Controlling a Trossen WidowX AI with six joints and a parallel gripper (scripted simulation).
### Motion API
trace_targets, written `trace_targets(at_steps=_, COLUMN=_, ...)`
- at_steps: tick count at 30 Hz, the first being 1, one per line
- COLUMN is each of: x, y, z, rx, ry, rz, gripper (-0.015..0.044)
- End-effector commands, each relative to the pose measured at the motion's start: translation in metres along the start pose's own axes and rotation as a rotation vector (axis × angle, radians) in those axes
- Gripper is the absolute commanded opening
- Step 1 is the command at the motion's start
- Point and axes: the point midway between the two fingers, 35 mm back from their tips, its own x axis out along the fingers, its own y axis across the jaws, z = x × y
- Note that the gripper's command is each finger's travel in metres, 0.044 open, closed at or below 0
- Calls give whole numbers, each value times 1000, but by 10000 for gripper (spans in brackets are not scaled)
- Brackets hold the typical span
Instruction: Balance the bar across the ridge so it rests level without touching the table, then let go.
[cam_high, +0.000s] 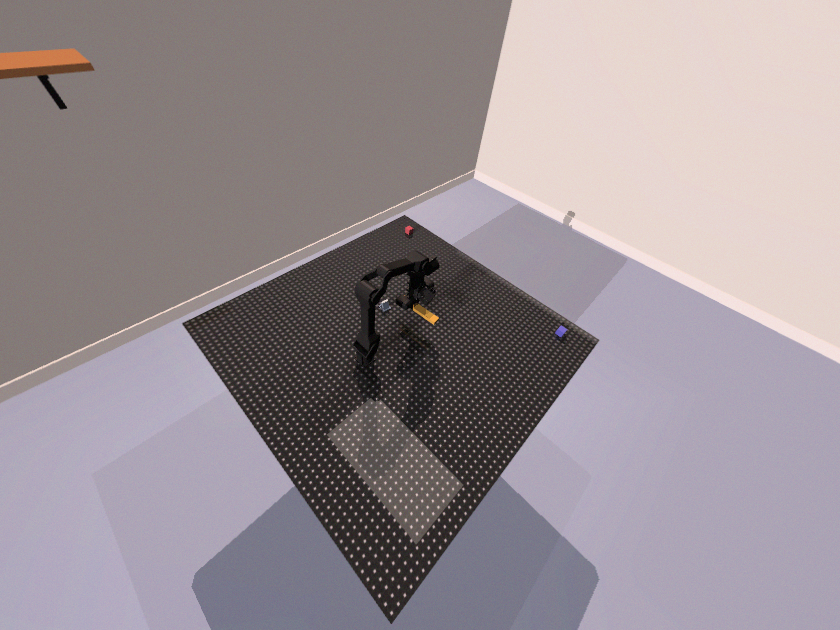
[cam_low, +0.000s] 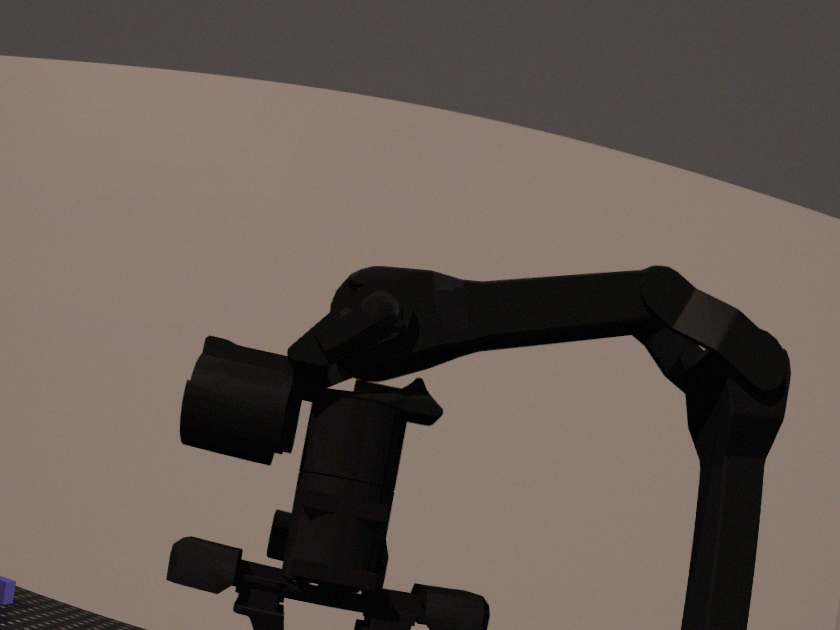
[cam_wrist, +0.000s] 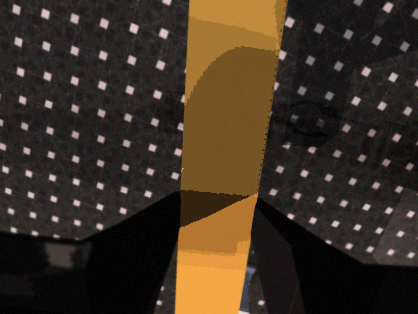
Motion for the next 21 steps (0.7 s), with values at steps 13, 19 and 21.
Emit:
trace_targets(at_steps=13, x=-2, y=3, z=-63, rx=89, ry=4, rz=3, gripper=0)
trace_targets(at_steps=19, x=-2, y=1, z=-86, rx=119, ry=6, rz=3, gripper=0)
trace_targets(at_steps=21, x=-2, y=0, z=-94, rx=130, ry=7, rz=2, gripper=0)
